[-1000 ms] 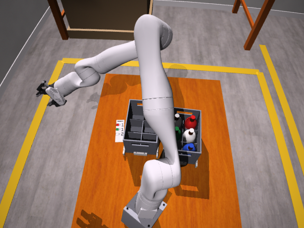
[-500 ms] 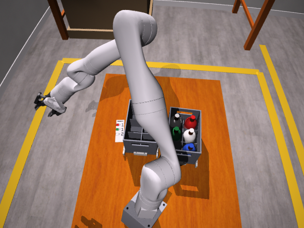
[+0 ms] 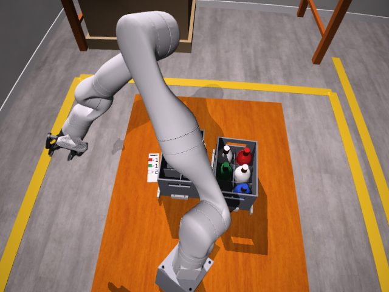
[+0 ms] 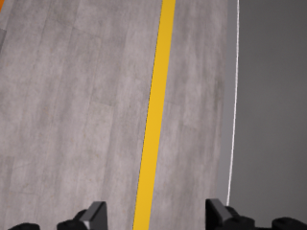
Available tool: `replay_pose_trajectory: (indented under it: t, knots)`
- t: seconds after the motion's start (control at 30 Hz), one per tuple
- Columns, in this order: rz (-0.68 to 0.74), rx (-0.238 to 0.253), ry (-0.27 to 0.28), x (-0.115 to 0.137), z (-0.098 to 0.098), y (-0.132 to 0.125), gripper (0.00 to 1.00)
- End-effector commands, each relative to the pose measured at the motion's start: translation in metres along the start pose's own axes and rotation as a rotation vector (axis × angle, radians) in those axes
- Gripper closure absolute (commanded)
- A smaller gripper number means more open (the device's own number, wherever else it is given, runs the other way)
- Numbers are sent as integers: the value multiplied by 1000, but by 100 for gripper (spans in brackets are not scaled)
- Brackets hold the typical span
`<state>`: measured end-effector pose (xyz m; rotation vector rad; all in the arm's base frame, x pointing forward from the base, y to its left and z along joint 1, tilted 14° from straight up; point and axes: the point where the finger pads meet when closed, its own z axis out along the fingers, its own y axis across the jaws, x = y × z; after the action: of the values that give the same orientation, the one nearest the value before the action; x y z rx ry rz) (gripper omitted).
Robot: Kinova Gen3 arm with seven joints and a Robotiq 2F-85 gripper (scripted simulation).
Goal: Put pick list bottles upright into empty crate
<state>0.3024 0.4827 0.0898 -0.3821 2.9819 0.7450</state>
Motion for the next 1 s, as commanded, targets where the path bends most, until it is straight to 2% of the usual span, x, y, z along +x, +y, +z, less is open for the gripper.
replay_pose_trajectory:
  t: [0.0,0.07,0.13,0.27,0.37,0.5,0.57,0.63,0.7,0.77,0.8,0.93,0.97]
  knots:
    - [-65,90,32,15,-1,-10,33]
    - [-109,138,46,22,-2,-16,33]
    - [-109,138,46,22,-2,-16,33]
    - [-194,238,70,33,-8,-32,33]
    - [-199,244,71,38,-11,-38,33]
    - [-280,348,87,45,-22,-53,33]
    - [-280,348,87,46,-23,-55,33]
    - [-318,402,92,48,-30,-62,33]
    - [-318,402,92,48,-30,-62,33]
    - [-355,453,96,50,-37,-69,33]
    - [-355,453,96,51,-40,-72,33]
    - [-423,559,98,51,-56,-83,33]
    - [-423,559,98,51,-60,-86,33]
